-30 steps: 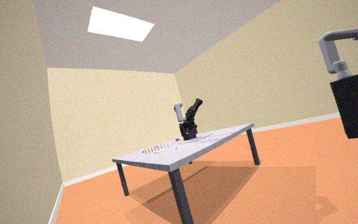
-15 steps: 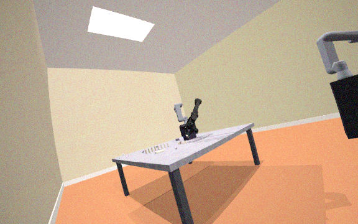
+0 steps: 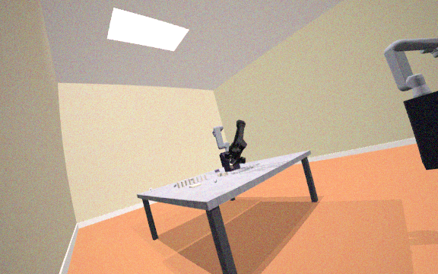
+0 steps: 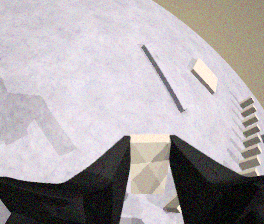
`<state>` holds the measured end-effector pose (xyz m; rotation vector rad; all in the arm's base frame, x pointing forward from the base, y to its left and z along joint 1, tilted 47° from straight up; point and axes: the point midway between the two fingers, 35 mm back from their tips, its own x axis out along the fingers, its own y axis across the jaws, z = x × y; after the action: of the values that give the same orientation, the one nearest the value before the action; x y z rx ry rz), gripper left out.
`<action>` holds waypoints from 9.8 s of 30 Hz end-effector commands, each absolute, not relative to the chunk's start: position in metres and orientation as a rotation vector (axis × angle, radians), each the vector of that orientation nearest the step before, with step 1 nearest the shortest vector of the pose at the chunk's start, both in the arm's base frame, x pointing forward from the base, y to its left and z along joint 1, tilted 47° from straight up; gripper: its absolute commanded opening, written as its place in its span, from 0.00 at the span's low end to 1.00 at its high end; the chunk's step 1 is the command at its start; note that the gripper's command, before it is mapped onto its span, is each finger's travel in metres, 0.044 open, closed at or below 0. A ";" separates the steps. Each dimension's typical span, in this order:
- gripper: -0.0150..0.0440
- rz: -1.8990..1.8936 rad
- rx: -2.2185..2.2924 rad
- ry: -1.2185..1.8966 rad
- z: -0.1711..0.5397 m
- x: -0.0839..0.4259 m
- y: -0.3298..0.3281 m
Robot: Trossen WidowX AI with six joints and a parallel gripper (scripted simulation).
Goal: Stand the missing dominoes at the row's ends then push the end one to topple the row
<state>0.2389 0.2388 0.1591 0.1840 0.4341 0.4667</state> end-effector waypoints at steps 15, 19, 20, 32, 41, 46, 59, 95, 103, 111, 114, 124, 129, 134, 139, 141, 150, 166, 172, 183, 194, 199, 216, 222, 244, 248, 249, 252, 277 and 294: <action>0.44 0.353 0.533 0.129 0.184 0.198 0.215; 0.44 0.326 0.620 0.088 0.186 0.189 0.204; 0.44 0.319 0.642 0.079 0.186 0.187 0.201; 0.44 0.263 0.815 0.032 0.185 0.171 0.177; 0.44 0.263 0.815 0.032 0.185 0.171 0.177; 0.44 0.263 0.815 0.032 0.185 0.171 0.177; 0.44 0.259 0.818 0.044 0.180 0.172 0.189; 0.44 0.242 0.827 0.091 0.133 0.174 0.246; 0.44 0.237 0.828 0.100 0.117 0.173 0.257; 0.44 0.236 0.828 0.103 0.112 0.173 0.259; 0.44 0.236 0.828 0.103 0.112 0.173 0.259; 0.75 0.236 0.828 0.103 0.112 0.173 0.259; 0.97 0.236 0.828 0.103 0.112 0.173 0.259; 1.00 0.236 0.828 0.103 0.116 0.173 0.257; 1.00 0.240 0.824 0.104 0.138 0.175 0.236; 1.00 0.241 0.822 0.104 0.144 0.175 0.227; 1.00 0.281 0.726 0.143 0.150 0.195 0.241; 1.00 0.498 0.292 0.716 0.130 0.269 0.253; 1.00 0.653 0.297 1.040 0.139 0.252 0.235; 1.00 0.759 0.413 1.309 0.162 0.219 0.213; 1.00 0.784 0.491 1.426 0.175 0.201 0.204; 1.00 0.784 0.491 1.426 0.175 0.201 0.204; 1.00 0.786 0.494 1.426 0.132 0.198 0.252; 1.00 0.786 0.494 1.426 0.129 0.198 0.254; 0.44 0.787 0.494 1.426 0.121 0.198 0.263; 0.44 0.787 0.494 1.426 0.121 0.198 0.263; 0.44 0.787 0.494 1.426 0.121 0.198 0.263; 0.44 0.787 0.494 1.426 0.121 0.198 0.263; 0.44 0.785 0.488 1.429 0.213 0.205 0.162; 0.44 0.458 0.782 1.593 0.058 0.334 0.018</action>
<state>0.3229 0.0542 0.0969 0.7094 1.5572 0.5122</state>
